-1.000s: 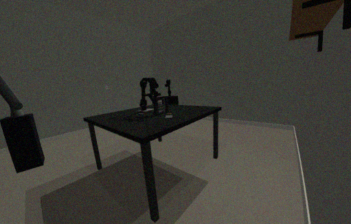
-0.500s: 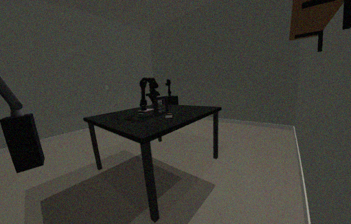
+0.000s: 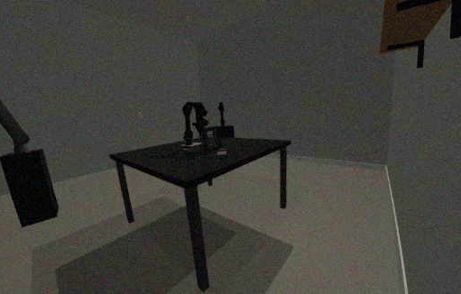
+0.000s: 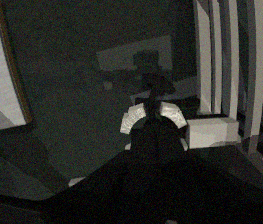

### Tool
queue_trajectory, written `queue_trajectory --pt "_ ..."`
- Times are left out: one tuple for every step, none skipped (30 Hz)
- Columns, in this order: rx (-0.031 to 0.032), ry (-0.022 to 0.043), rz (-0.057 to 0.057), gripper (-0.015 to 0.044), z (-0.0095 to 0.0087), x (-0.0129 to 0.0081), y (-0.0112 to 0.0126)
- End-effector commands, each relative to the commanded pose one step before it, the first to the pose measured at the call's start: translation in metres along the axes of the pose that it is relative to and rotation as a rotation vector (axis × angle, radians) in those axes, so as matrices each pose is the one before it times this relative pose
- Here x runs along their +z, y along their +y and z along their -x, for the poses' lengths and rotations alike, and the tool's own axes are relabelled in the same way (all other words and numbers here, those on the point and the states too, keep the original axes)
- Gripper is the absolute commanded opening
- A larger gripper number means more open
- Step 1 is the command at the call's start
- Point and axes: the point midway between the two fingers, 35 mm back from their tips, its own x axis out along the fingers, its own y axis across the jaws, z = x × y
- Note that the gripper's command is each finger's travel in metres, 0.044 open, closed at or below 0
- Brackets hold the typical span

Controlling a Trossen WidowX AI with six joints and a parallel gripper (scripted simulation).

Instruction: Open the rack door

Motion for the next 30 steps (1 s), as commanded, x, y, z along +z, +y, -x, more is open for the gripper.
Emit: queue_trajectory --pt "-0.01321 -0.00510 -0.1009 0.0028 -0.00004 0.00261 0.00444" --pt "0.00014 -0.00003 -0.0179 0.0028 -0.00002 0.00042 0.00194" --pt "0.00014 -0.00003 -0.0179 0.0028 -0.00004 0.00038 0.00194" --pt "0.00015 -0.00004 -0.0183 0.0028 -0.00001 0.00049 0.00211" --pt "0.00015 -0.00004 -0.0185 0.0028 -0.00003 0.00045 0.00215" --pt "0.00015 -0.00003 -0.0185 0.0028 -0.00005 0.00040 0.00216" --pt "0.00015 -0.00004 -0.0171 0.0028 -0.00002 0.00047 0.00209" --pt "0.00015 -0.00004 -0.0172 0.0028 -0.00003 0.00042 0.00210" --pt "0.00015 -0.00003 -0.0172 0.0028 -0.00004 0.00038 0.00211" --pt "0.00015 -0.00004 -0.0164 0.0028 -0.00001 0.00050 0.00208" --pt "0.00015 -0.00004 -0.0166 0.0028 -0.00002 0.00045 0.00211" --pt "0.00015 -0.00004 -0.0166 0.0028 -0.00003 0.00040 0.00212" --pt "0.00015 -0.00005 -0.0161 0.0028 -0.00001 0.00051 0.00209" --pt "0.00015 -0.00004 -0.0163 0.0028 -0.00002 0.00046 0.00212" --pt "0.00015 -0.00004 -0.0163 0.0028 -0.00003 0.00041 0.00213" --pt "0.00015 -0.00005 -0.0158 0.0028 -0.00001 0.00051 0.00208" --pt "0.00015 -0.00004 -0.0159 0.0028 -0.00002 0.00046 0.00210" --pt "0.00015 -0.00004 -0.0159 0.0028 -0.00003 0.00041 0.00211" --pt "0.00015 -0.00005 -0.0155 0.0028 -0.00001 0.00050 0.00206" --pt "0.00015 -0.00004 -0.0156 0.0028 -0.00002 0.00045 0.00208" --pt "0.00015 -0.00004 -0.0156 0.0028 -0.00003 0.00040 0.00208" --pt "0.00015 -0.00005 -0.0154 0.0028 -0.00001 0.00050 0.00207" --pt "0.00015 -0.00004 -0.0155 0.0028 -0.00002 0.00045 0.00208" --pt "0.00016 -0.00004 -0.0155 0.0028 -0.00003 0.00040 0.00209" --pt "0.00015 -0.00005 -0.0153 0.0028 -0.00001 0.00052 0.00206" --pt "0.00015 -0.00005 -0.0154 0.0028 -0.00002 0.00047 0.00207" --pt "0.00016 -0.00004 -0.0154 0.0028 -0.00002 0.00042 0.00208" --pt "0.00015 -0.00005 -0.0152 0.0028 -0.00001 0.00051 0.00205" --pt "0.00015 -0.00005 -0.0152 0.0028 -0.00002 0.00046 0.00206" --pt "0.00016 -0.00004 -0.0152 0.0028 -0.00002 0.00041 0.00206"
